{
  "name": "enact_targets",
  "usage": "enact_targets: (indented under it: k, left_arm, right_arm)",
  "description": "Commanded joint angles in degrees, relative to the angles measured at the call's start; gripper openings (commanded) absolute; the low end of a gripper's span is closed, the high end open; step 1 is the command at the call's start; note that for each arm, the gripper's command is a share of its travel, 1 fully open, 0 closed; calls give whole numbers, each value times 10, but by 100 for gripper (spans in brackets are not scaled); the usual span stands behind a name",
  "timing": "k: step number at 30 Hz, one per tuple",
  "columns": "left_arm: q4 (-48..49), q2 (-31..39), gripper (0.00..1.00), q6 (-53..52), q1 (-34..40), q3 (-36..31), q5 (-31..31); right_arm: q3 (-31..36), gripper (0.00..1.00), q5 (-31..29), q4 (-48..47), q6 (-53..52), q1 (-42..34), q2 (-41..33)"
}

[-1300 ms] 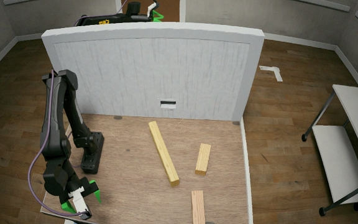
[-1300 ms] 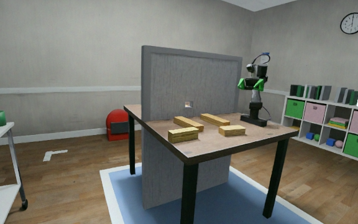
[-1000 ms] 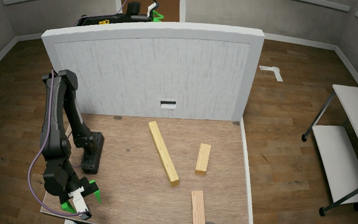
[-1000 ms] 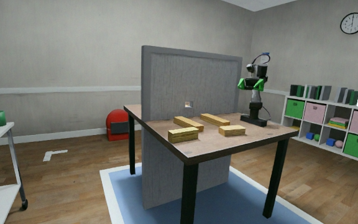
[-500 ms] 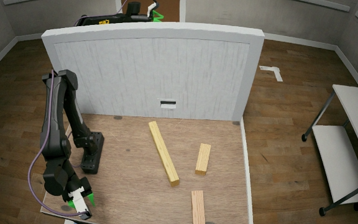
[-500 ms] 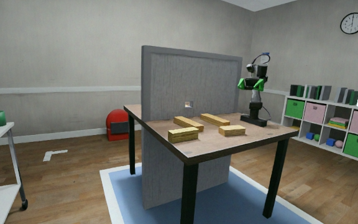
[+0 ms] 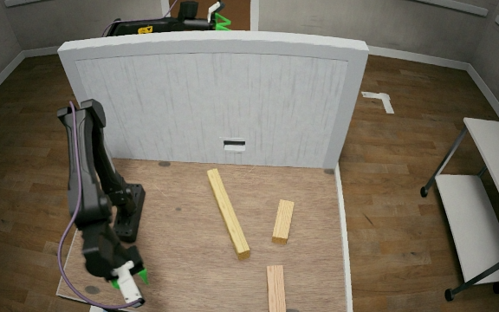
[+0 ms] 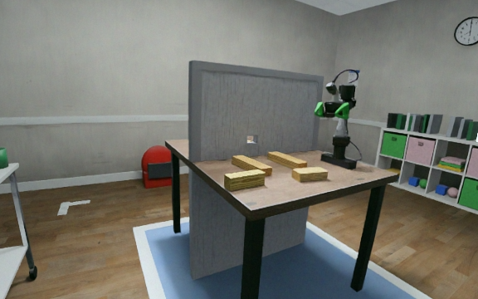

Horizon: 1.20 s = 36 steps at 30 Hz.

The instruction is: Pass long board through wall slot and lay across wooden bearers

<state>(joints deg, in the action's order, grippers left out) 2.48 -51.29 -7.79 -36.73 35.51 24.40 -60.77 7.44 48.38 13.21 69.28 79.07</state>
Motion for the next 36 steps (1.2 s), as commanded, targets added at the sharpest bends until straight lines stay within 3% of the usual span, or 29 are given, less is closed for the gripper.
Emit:
enact_targets:
  k: [1, 10, 12, 27, 36]
  left_arm:
    - [-18, -8, 100, 17, 37, 43, -37]
    - [-30, -37, 100, 41, 147, 115, -116]
    - [-30, -37, 100, 41, 147, 115, -116]
    - [-42, -80, 100, 79, 325, 234, -237]
    - [-47, -87, 100, 85, 373, 266, -258]
  right_arm:
    - [-33, 48, -8, 37, -119, -65, 17]
    - [-76, 48, -40, 77, -378, -276, 86]
    - [-76, 48, -40, 77, -378, -276, 86]
    - [-144, 48, -83, 145, -790, -623, 208]
    - [-178, 48, -90, 167, -871, -713, 251]
